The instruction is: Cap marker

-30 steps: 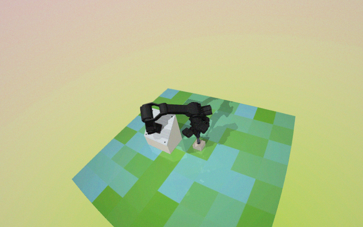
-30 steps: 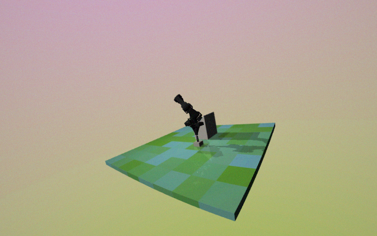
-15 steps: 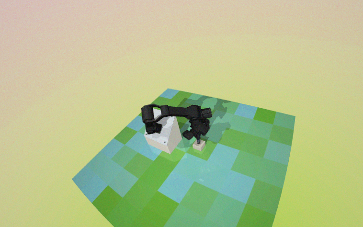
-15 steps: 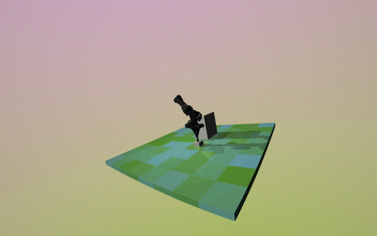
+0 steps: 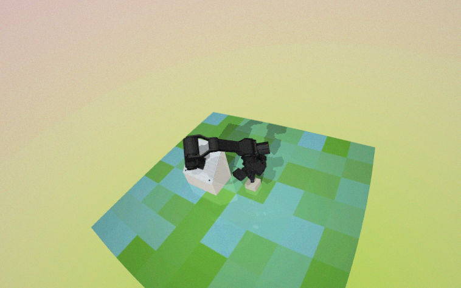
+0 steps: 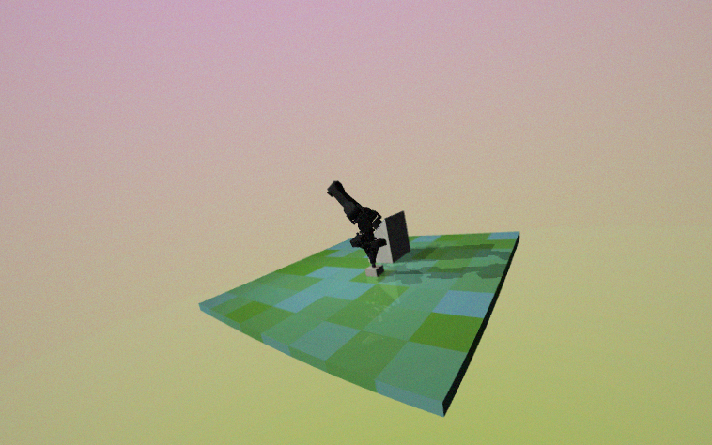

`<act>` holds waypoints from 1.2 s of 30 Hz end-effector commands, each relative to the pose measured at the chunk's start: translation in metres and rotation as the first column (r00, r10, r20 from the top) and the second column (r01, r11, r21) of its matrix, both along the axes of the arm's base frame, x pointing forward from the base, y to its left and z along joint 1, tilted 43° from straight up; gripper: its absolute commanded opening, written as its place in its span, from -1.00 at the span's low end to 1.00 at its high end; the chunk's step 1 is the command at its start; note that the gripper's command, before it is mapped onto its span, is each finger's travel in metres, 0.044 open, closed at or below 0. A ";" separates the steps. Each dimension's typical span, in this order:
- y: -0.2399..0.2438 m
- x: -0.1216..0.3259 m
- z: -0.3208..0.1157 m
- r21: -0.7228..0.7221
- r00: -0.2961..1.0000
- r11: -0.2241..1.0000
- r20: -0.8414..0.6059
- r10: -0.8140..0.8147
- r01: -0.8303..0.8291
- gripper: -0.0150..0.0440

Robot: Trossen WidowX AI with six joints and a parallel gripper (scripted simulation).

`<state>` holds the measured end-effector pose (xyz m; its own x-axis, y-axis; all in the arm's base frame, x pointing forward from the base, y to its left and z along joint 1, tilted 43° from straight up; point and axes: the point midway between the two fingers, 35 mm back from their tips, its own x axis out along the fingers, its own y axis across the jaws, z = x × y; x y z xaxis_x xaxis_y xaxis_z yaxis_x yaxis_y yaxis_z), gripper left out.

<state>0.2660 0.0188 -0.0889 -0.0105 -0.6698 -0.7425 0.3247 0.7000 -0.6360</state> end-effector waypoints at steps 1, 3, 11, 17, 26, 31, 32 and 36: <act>-0.002 -0.001 -0.001 -0.002 1.000 1.000 -0.006 0.005 -0.005 -0.49; -0.002 -0.001 -0.001 -0.002 1.000 1.000 -0.006 0.005 -0.005 -0.49; -0.001 -0.001 -0.001 0.000 1.000 1.000 -0.002 0.000 0.000 0.04; -0.001 -0.001 -0.001 0.000 1.000 1.000 -0.002 0.000 0.000 0.58; 0.018 0.002 0.018 0.003 1.000 1.000 -0.002 0.001 -0.001 1.00; 0.050 0.000 0.055 0.003 1.000 1.000 -0.003 0.000 0.000 1.00; 0.050 0.000 0.055 0.003 1.000 1.000 -0.003 0.000 0.000 1.00; 0.049 0.000 0.053 0.005 0.998 0.999 -0.044 0.046 -0.046 0.82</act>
